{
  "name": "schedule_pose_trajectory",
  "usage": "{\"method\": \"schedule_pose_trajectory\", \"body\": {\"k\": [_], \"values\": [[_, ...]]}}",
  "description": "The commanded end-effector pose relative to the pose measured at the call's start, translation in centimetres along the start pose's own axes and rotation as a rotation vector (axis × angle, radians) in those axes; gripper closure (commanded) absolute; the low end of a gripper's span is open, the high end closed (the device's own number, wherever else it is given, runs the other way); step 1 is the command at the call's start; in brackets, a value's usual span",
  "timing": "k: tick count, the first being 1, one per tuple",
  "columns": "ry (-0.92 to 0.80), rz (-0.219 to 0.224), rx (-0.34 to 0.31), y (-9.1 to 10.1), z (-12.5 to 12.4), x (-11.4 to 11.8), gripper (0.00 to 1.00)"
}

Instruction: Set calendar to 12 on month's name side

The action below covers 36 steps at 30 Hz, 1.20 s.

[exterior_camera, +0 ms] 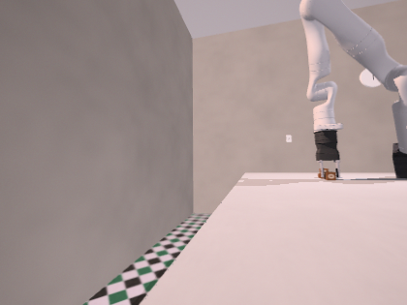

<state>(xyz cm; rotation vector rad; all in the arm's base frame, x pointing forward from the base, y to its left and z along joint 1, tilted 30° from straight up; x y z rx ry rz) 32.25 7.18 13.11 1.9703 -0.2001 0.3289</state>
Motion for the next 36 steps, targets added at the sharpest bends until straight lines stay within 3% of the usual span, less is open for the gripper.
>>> {"method": "schedule_pose_trajectory", "body": {"k": [1,24,25,36], "values": [[0.0,0.001,0.0,0.03,0.01,0.02,0.13],[0.0,0.001,0.0,0.03,0.01,0.02,0.13],[0.0,0.001,0.0,0.03,0.01,0.02,0.43],[0.0,0.001,0.0,0.03,0.01,0.02,0.43]]}}
Point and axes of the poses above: the point where the finger pads meet when closed, its own y axis back along the fingers, its own x axis across the jaws, z = x × y, the point moved 8 cm from there along y, back along the fingers, and after that the axes turned 14 degrees about y, right-handed, at the moved point
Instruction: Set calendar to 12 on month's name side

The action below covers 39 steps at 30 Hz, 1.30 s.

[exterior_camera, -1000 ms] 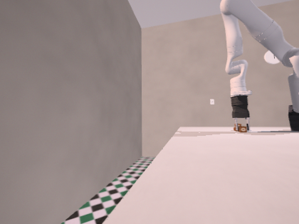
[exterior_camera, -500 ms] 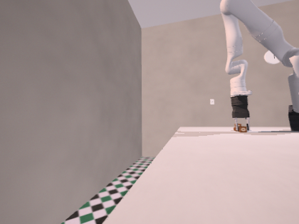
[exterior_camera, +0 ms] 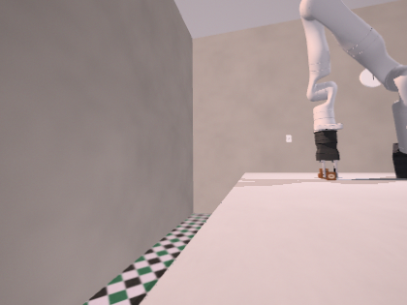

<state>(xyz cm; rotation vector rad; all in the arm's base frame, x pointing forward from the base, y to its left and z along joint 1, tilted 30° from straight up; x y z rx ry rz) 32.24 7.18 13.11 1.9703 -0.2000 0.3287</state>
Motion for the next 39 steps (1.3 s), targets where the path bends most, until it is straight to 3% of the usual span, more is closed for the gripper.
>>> {"method": "schedule_pose_trajectory", "body": {"k": [1,39], "values": [[0.0,0.001,0.0,0.03,0.01,0.02,0.43],[0.0,0.001,0.0,0.67,0.01,0.02,0.43]]}}
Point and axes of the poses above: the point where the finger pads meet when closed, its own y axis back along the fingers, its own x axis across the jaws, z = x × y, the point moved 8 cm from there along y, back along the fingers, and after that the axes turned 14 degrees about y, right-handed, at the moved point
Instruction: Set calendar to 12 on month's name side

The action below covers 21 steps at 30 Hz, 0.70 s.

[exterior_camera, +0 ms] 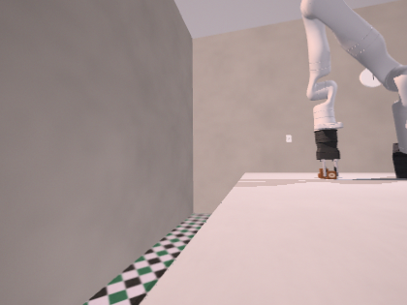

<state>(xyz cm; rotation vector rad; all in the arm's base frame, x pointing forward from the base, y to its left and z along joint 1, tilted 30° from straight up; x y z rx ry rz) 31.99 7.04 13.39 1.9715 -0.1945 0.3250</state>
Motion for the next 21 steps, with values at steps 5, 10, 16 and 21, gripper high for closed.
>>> {"method": "schedule_pose_trajectory", "body": {"k": [5,10,16,21], "values": [[0.0,0.007,-0.001,1.0,0.0,0.2,0.43],[0.0,0.007,-0.001,1.5,0.0,0.2,0.43],[0.0,0.007,-0.001,2.7,0.0,0.2,0.43],[0.0,0.007,-0.001,3.8,0.0,0.2,0.43]]}}
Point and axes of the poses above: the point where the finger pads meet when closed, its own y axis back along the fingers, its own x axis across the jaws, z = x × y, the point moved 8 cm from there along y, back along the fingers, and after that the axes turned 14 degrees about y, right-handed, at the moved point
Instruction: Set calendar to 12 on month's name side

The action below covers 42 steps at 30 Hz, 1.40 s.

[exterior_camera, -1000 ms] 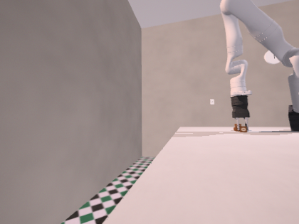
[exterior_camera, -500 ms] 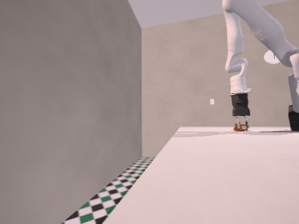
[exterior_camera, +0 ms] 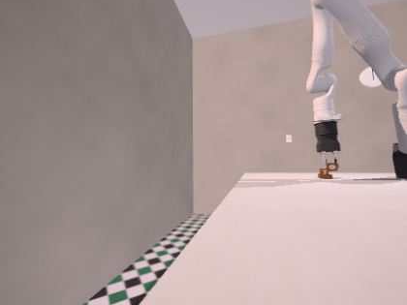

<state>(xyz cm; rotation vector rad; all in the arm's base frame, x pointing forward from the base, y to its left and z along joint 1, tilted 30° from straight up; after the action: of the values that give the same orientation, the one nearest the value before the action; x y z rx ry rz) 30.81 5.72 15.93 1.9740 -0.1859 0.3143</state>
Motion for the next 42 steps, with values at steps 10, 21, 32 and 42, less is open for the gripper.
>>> {"method": "schedule_pose_trajectory", "body": {"k": [10,21,32,42], "values": [[0.004,0.018,-0.002,2.7,0.0,0.4,0.43],[0.004,0.018,-0.002,5.0,-0.1,0.4,0.43],[0.004,0.018,-0.002,6.2,-0.1,0.4,0.43],[0.004,0.018,-0.002,6.6,-0.1,0.4,0.43]]}}
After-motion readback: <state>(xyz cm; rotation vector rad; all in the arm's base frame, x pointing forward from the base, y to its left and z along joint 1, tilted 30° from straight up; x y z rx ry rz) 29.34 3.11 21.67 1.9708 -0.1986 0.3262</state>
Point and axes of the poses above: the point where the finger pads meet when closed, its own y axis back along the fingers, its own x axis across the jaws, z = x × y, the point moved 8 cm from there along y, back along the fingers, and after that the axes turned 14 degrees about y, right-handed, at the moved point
